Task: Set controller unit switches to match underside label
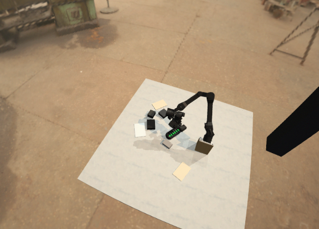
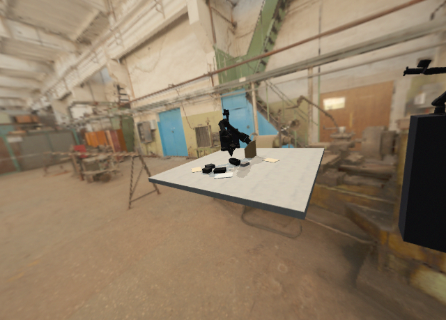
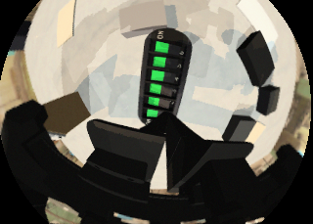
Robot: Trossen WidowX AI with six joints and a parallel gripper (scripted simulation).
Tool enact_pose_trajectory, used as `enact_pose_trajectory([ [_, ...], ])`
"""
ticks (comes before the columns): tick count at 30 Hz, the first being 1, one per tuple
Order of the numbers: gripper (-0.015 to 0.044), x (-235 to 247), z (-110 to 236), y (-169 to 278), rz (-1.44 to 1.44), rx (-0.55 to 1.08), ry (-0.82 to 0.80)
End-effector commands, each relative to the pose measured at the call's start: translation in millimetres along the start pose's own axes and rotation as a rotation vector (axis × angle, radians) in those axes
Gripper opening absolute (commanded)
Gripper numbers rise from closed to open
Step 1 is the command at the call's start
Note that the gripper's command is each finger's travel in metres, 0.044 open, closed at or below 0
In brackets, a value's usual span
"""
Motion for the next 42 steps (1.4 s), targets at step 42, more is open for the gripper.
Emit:
enact_pose_trajectory([
  [42, 0.0000, 0.0, 8.7, -1.2, 0.004, -0.003, -0.006],
])
Point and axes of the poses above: the point midway between the two fingers, 35 mm back from their tips, its own z axis back along the fingers, its own x axis across the jaws, y = z × x, the point moved 9 cm from there along z, back along the fingers, and after that the axes turned 13 degrees about z, right-handed, at the moved point
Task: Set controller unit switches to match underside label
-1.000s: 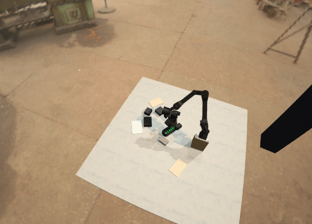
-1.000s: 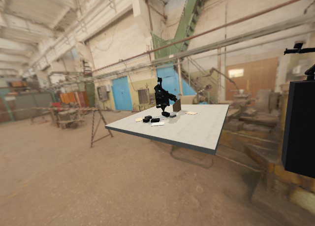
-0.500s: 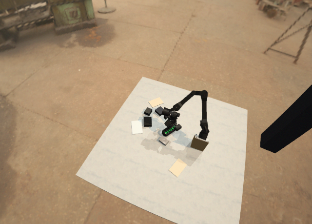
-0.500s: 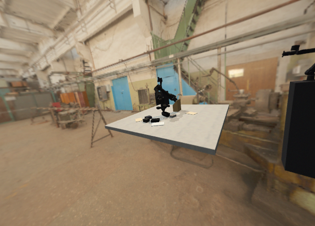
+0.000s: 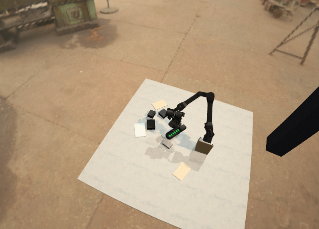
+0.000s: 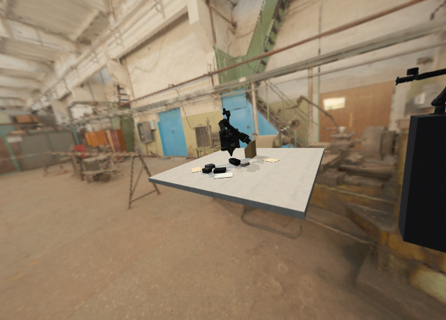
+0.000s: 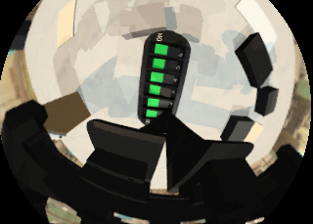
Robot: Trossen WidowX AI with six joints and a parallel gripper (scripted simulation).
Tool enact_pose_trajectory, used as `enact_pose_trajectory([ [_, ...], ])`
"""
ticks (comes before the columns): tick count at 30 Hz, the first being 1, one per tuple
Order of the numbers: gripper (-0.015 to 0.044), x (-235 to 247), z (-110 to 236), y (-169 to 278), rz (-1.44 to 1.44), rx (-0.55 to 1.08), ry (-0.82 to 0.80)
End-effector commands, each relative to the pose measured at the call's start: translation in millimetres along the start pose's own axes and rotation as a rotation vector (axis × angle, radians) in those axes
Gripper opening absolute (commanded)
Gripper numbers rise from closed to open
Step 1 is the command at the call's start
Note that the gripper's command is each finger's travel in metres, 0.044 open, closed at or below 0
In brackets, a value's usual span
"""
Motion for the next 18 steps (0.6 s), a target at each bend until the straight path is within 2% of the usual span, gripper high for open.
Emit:
enact_pose_trajectory([
  [1, 0.0000, 0.9, 6.5, 0.8, -0.002, -0.002, -0.008],
  [7, 0.0000, 11.5, 6.8, -41.1, -0.004, -0.004, -0.008],
  [18, 0.0000, 11.9, -2.0, -43.2, -0.004, -0.004, -0.008],
])
Point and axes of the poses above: the point midway between the two fingers, 35 mm back from their tips, its own z axis back along the fingers, its own x axis across the jaws, y = z × x, the point moved 9 cm from there along z, back along the fingers, and after that the axes turned 13 degrees about z, right-handed, at the moved point
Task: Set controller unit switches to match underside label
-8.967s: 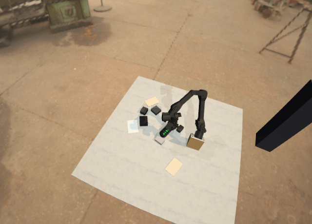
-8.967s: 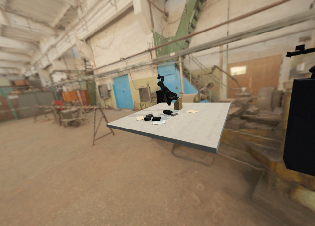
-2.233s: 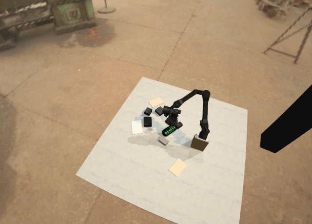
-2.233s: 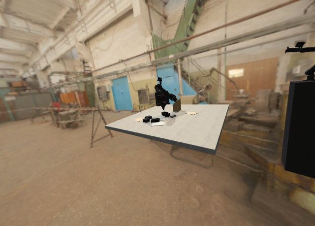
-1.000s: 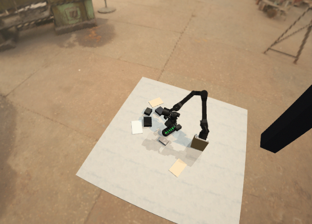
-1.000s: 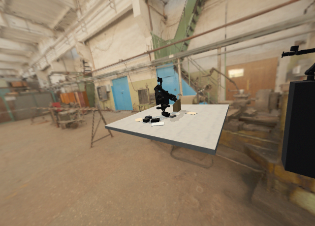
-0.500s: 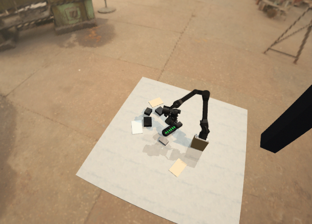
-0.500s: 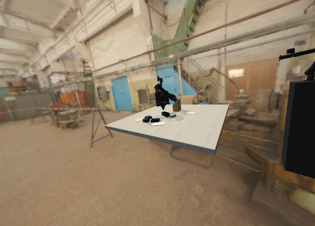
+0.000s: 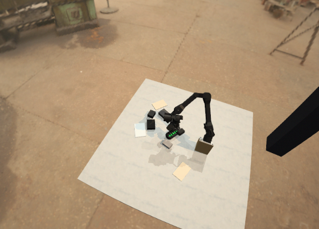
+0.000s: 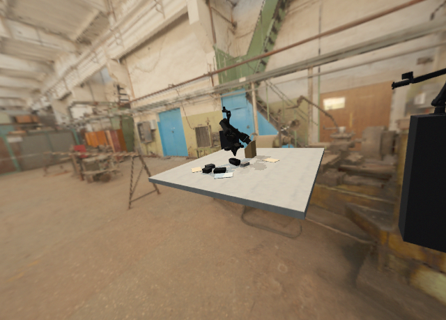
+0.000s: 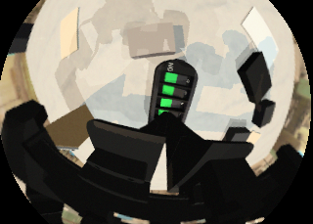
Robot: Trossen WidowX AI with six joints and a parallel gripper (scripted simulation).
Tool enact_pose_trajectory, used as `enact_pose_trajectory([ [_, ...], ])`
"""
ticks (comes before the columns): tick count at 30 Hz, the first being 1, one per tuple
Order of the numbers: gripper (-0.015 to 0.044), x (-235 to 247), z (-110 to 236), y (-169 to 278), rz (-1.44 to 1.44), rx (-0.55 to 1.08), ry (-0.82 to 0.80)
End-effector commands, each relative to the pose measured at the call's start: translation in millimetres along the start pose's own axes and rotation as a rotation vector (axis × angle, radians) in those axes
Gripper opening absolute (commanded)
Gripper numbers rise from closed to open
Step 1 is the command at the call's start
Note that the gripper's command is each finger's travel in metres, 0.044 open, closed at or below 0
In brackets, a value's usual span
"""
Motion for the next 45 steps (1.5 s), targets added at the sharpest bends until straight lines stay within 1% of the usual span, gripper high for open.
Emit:
enact_pose_trajectory([
  [1, 0.0000, 1.0, -7.2, -2.0, 0.003, -0.001, -0.005],
  [24, 0.0000, 1.7, -41.0, -1.5, 0.003, 0.001, -0.004],
  [36, 0.0000, 1.7, -41.6, -1.5, 0.003, 0.001, -0.004],
  [38, 0.0000, 1.3, -31.5, -2.1, 0.001, -0.004, -0.007],
  [41, 0.0000, 1.2, 0.8, -1.9, 0.003, -0.001, -0.005],
  [45, 0.0000, 1.3, 3.3, -1.7, 0.003, -0.001, -0.005],
])
Point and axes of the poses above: the point midway between the two fingers, 35 mm back from their tips, its own z axis back along the fingers, its own x axis across the jaws, y = z × x, the point moved 9 cm from there along z, back along the fingers, and after that the axes turned 13 degrees about z, right-handed, at the moved point
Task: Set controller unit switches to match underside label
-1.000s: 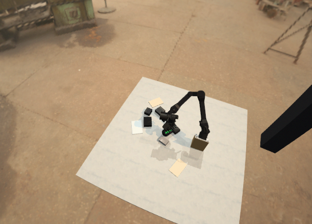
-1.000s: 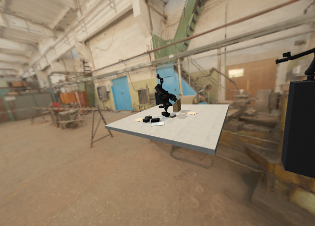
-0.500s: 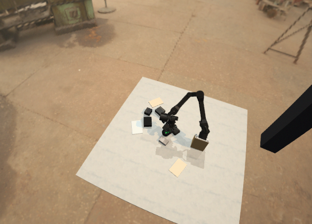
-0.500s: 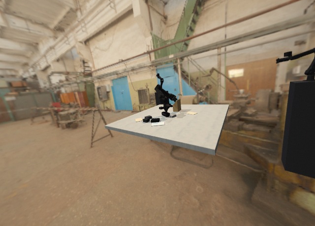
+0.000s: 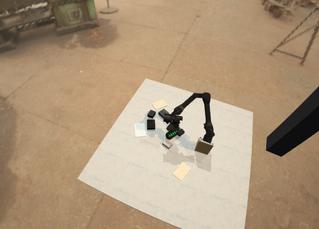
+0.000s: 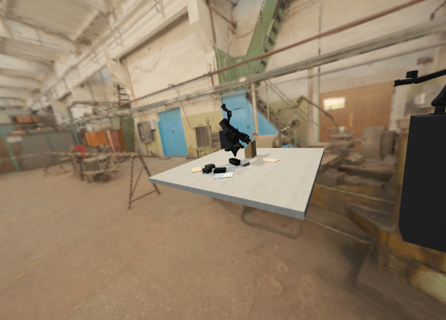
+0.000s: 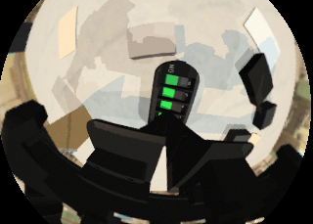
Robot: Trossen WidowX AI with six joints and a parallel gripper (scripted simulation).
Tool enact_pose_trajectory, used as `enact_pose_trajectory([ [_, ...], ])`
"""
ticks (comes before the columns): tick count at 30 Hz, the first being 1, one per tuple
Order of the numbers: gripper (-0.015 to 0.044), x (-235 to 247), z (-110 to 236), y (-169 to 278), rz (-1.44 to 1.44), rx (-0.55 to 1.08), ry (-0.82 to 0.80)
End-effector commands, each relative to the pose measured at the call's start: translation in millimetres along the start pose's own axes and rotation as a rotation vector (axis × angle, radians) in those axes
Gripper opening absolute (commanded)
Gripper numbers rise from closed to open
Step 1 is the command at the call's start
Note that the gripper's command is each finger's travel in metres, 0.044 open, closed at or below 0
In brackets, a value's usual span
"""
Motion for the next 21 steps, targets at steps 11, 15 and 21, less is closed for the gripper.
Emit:
enact_pose_trajectory([
  [11, 0.0000, -23.6, 8.6, -13.9, -0.005, -0.002, -0.005],
  [15, 0.0000, -23.8, 4.5, -14.0, -0.004, -0.003, -0.005],
  [21, 0.0000, -24.2, -5.3, -14.1, -0.004, -0.003, -0.005],
])
Point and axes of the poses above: the point midway between the two fingers, 35 mm back from their tips, its own z axis back along the fingers, its own x axis across the jaws, y = z × x, the point moved 9 cm from there along z, back along the fingers, and after that the axes turned 13 degrees about z, right-handed, at the moved point
